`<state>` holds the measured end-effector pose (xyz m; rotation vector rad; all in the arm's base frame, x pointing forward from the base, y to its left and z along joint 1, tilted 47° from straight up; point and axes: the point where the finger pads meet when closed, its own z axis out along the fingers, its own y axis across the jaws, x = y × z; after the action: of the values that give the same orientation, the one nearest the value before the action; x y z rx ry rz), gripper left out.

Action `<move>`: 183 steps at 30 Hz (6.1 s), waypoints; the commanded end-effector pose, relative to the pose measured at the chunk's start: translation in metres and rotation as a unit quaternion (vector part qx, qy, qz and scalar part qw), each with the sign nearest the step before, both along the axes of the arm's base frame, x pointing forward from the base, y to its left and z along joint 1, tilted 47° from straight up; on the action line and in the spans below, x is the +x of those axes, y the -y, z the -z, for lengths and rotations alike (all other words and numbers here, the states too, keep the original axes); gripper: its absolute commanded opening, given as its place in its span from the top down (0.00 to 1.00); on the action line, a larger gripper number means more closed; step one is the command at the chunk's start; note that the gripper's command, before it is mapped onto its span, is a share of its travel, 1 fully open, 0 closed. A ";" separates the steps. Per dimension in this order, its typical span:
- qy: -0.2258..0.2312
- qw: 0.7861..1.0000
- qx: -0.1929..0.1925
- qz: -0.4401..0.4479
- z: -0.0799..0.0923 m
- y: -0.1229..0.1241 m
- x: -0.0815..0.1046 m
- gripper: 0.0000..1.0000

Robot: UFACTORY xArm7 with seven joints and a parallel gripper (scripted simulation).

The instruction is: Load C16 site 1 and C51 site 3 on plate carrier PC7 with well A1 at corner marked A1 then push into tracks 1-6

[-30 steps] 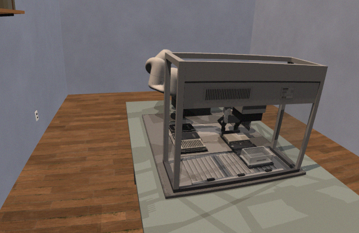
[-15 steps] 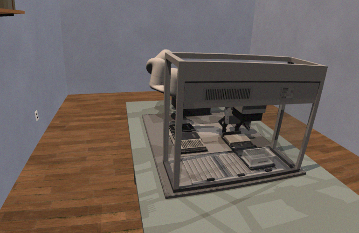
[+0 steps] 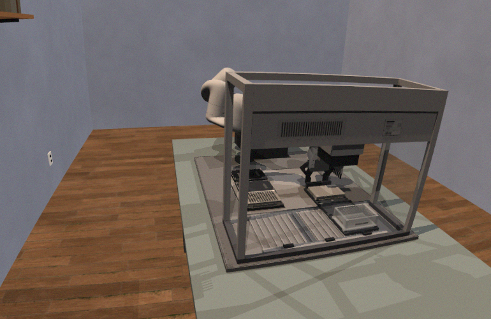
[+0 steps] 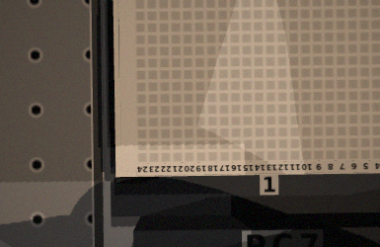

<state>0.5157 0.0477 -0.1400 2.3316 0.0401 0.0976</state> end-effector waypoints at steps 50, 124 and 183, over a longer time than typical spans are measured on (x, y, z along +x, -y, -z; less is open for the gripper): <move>0.001 1.000 0.001 -0.001 -0.002 -0.003 0.020 0.18; 0.001 1.000 0.001 -0.001 -0.020 -0.022 0.010 0.18; 0.001 1.000 0.002 -0.001 -0.079 -0.083 0.002 0.18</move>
<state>0.5182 0.1257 -0.0656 2.3318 0.0399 0.0983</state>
